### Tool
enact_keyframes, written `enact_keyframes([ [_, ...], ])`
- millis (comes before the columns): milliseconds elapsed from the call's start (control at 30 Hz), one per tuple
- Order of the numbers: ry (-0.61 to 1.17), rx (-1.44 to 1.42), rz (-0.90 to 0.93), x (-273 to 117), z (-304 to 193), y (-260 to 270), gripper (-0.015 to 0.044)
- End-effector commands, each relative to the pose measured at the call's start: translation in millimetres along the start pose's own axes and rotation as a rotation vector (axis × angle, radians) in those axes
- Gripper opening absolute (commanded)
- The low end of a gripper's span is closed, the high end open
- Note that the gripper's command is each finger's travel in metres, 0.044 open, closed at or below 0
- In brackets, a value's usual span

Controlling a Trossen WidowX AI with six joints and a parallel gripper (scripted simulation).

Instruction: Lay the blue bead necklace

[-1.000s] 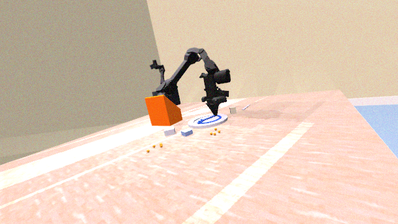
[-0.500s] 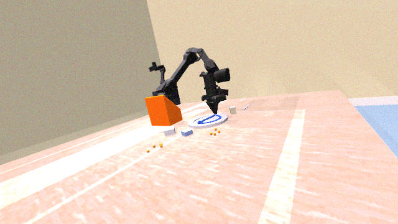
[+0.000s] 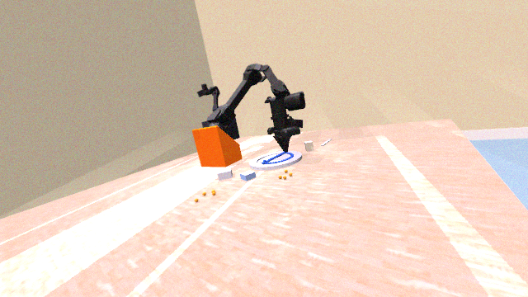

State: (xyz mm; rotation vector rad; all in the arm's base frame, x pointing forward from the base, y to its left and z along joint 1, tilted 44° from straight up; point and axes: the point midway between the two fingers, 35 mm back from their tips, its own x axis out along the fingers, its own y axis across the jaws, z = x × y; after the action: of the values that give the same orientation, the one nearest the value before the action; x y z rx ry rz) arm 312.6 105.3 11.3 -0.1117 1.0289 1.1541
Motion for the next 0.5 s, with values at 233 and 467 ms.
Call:
enact_keyframes([
  [233,0.000,0.000,0.000,0.0,0.0,0.0,0.0210],
  [467,0.000,0.006,0.002,-3.3,-1.3,0.7,0.0394],
])
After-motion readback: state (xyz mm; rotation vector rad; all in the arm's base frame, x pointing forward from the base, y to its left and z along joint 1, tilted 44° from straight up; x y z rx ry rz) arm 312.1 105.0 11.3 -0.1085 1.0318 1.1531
